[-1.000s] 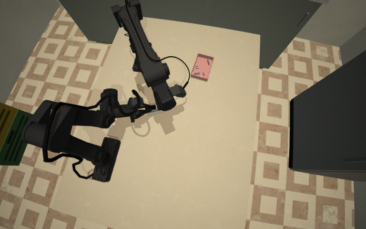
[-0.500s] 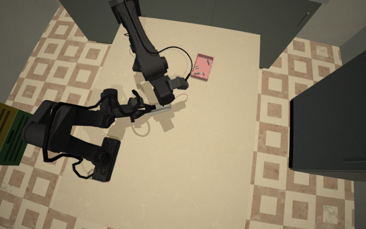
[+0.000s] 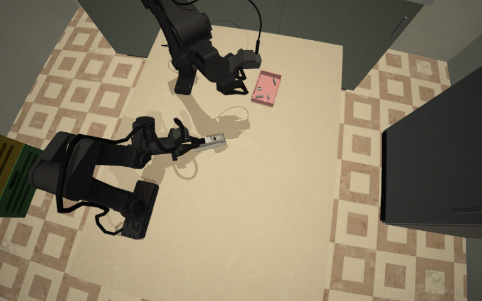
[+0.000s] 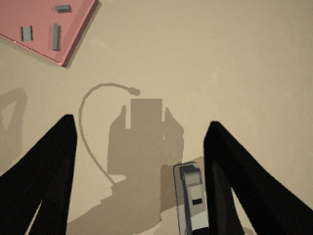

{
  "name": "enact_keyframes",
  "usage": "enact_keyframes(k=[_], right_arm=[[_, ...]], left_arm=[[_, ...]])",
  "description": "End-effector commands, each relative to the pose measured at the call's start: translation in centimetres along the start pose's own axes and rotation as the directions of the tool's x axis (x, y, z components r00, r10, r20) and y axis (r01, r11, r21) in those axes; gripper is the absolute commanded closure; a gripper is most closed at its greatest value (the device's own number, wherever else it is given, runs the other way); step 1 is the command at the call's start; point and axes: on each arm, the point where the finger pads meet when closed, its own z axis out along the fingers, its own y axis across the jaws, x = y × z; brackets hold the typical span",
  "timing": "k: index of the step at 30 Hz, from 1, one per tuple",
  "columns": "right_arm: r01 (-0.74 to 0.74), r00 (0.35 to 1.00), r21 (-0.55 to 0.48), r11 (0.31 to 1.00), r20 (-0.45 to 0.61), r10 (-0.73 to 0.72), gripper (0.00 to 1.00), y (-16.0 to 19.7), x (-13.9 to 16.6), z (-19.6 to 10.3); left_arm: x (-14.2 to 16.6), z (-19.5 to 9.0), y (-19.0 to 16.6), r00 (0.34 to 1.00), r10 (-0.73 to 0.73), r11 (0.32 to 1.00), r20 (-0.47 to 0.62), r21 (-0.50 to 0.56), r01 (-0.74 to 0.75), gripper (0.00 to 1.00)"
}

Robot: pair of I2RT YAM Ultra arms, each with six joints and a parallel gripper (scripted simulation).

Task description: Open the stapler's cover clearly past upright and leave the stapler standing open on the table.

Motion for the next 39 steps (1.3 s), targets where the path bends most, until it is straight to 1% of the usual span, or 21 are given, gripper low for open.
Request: enact_keyframes(k=[1, 6, 8, 11, 16, 22, 23, 25, 27, 32, 35, 39], right_arm=[[0.003, 1.000, 0.009, 1.000, -0.009, -0.003, 0.82, 0.0, 0.0, 0.1], [0.003, 1.000, 0.009, 1.000, -0.009, -0.003, 0.82, 0.0, 0.0, 0.1], [0.003, 1.000, 0.009, 1.000, -0.009, -0.003, 0.82, 0.0, 0.0, 0.1], [0.003, 1.000, 0.009, 1.000, -0.009, -0.003, 0.82, 0.0, 0.0, 0.1], [0.003, 1.000, 0.009, 1.000, -0.009, -0.003, 0.82, 0.0, 0.0, 0.1], [0.003, 1.000, 0.009, 1.000, -0.009, -0.003, 0.82, 0.0, 0.0, 0.1], [0.003, 1.000, 0.009, 1.000, -0.009, -0.003, 0.82, 0.0, 0.0, 0.1], [0.003, 1.000, 0.009, 1.000, -0.009, -0.003, 0.82, 0.0, 0.0, 0.1], [0.003, 1.000, 0.009, 1.000, -0.009, -0.003, 0.82, 0.0, 0.0, 0.1], [0.003, 1.000, 0.009, 1.000, -0.009, -0.003, 0.82, 0.0, 0.0, 0.1], [0.003, 1.000, 0.009, 1.000, -0.009, -0.003, 0.82, 0.0, 0.0, 0.1], [-0.014, 1.000, 0.004, 1.000, -0.014, 0.014, 0.82, 0.2, -0.4, 0.1]], left_arm=[[-5.6, -1.5, 1.9, 0.971, 0.063, 0.994, 0.232, 0.073, -0.082, 0.42], [-9.7, -3.1, 3.4, 0.919, 0.085, 0.982, 0.385, 0.124, -0.143, 0.42], [-9.7, -3.1, 3.4, 0.919, 0.085, 0.982, 0.385, 0.124, -0.143, 0.42], [-12.1, -4.0, 4.1, 0.875, 0.094, 0.972, 0.474, 0.146, -0.183, 0.42], [-15.6, -5.2, 6.4, 0.798, 0.084, 0.963, 0.597, 0.157, -0.219, 0.42], [-19.4, -6.8, 8.4, 0.680, 0.078, 0.947, 0.729, 0.159, -0.279, 0.42], [-20.0, -6.5, 8.9, 0.672, 0.080, 0.948, 0.736, 0.152, -0.279, 0.42], [-20.0, -6.5, 8.9, 0.672, 0.080, 0.948, 0.736, 0.152, -0.279, 0.42], [-21.0, -6.6, 9.9, 0.648, 0.077, 0.951, 0.758, 0.139, -0.275, 0.42], [-22.7, -6.2, 11.8, 0.614, 0.077, 0.956, 0.785, 0.117, -0.269, 0.42], [-23.0, -6.0, 12.4, 0.610, 0.078, 0.959, 0.788, 0.107, -0.261, 0.42], [-22.9, -5.4, 13.0, 0.630, 0.076, 0.966, 0.773, 0.099, -0.237, 0.42]])
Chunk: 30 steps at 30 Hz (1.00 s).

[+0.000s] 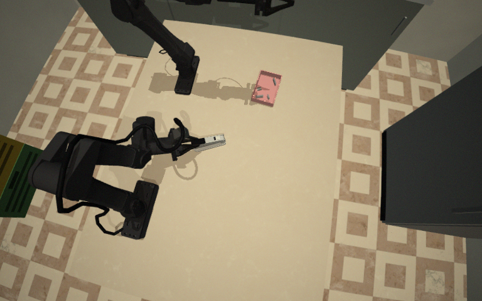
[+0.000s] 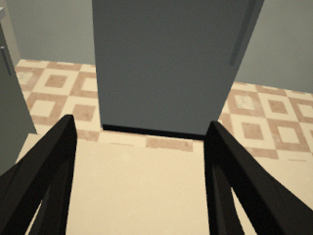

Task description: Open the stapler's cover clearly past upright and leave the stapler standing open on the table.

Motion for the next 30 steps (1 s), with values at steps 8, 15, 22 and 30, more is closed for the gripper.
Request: enact_keyframes(k=[8, 15, 22, 30], right_arm=[[-0.014, 0.996, 0.005, 1.000, -0.088, 0.015, 0.82, 0.2, -1.2, 0.0], [-0.015, 0.984, 0.007, 1.000, -0.178, 0.016, 0.82, 0.2, -2.2, -0.1], [-0.008, 0.970, 0.006, 1.000, -0.242, 0.010, 0.82, 0.2, -2.9, -0.2], [-0.002, 0.933, 0.012, 1.000, -0.360, 0.006, 0.82, 0.0, -3.8, 0.0]], left_arm=[[0.5, 0.5, -0.2, 1.000, 0.003, 1.000, 0.000, 0.028, -0.003, 0.42], [0.5, 0.5, -0.2, 1.000, 0.003, 1.000, 0.000, 0.028, -0.003, 0.42], [0.5, 0.5, -0.2, 1.000, 0.003, 1.000, 0.000, 0.028, -0.003, 0.42], [0.5, 0.5, -0.2, 1.000, 0.003, 1.000, 0.000, 0.028, -0.003, 0.42]])
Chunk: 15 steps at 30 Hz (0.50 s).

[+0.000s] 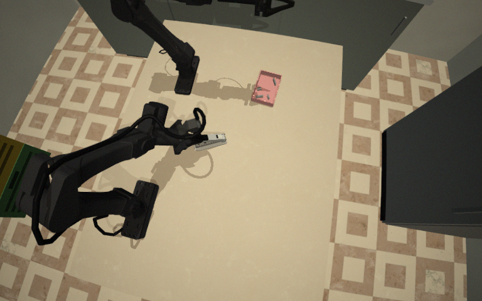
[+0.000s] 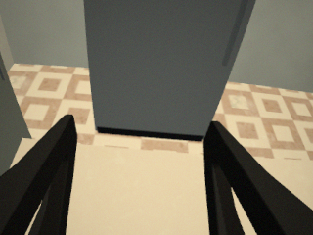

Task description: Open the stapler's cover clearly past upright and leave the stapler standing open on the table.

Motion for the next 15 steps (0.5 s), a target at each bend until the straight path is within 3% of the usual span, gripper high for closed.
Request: enact_keyframes(k=[1, 15], right_arm=[[0.014, 0.996, 0.015, 1.000, -0.087, -0.013, 0.82, -0.2, -0.4, -0.3], [0.016, 0.969, 0.016, 1.000, -0.245, -0.012, 0.82, -0.2, -2.0, -0.4]], left_arm=[[0.6, 0.4, 0.2, 1.000, 0.003, 1.000, -0.009, -0.001, -0.003, 0.42], [0.6, 0.4, 0.2, 1.000, 0.003, 1.000, -0.009, -0.001, -0.003, 0.42]])
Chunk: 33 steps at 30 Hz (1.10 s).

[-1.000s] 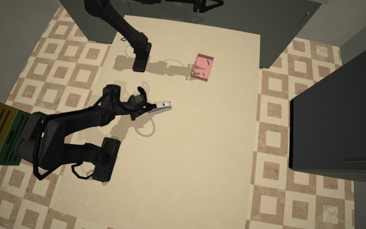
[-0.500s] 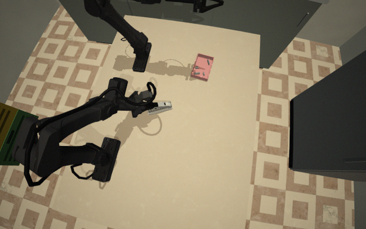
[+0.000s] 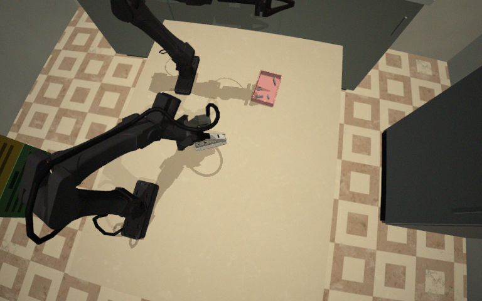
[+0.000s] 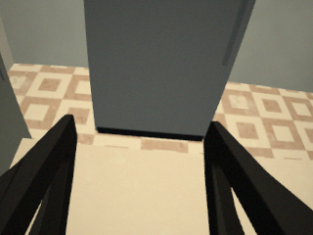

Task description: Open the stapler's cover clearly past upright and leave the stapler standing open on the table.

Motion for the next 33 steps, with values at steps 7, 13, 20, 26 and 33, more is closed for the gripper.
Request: enact_keyframes(k=[7, 13, 20, 26, 33], right_arm=[[0.021, 0.987, 0.011, 1.000, -0.158, -0.019, 0.82, -0.2, -1.1, -0.3], [0.020, 0.977, 0.011, 1.000, -0.210, -0.017, 0.82, -0.2, -1.6, -0.4], [0.018, 0.954, 0.010, 1.000, -0.300, -0.014, 0.82, -0.2, -2.6, -0.4], [0.018, 0.937, 0.010, 1.000, -0.350, -0.013, 0.82, -0.2, -3.1, -0.3], [0.016, 0.909, 0.010, 1.000, -0.417, -0.011, 0.82, -0.2, -3.8, -0.2]], left_arm=[[0.6, 0.4, 0.2, 1.000, 0.003, 1.000, -0.009, -0.001, -0.003, 0.42], [0.6, 0.4, 0.2, 1.000, 0.003, 1.000, -0.009, -0.001, -0.003, 0.42], [0.6, 0.4, 0.2, 1.000, 0.003, 1.000, -0.009, -0.001, -0.003, 0.42], [0.6, 0.4, 0.2, 1.000, 0.003, 1.000, -0.009, -0.001, -0.003, 0.42], [0.6, 0.4, 0.2, 1.000, 0.003, 1.000, -0.009, -0.001, -0.003, 0.42]])
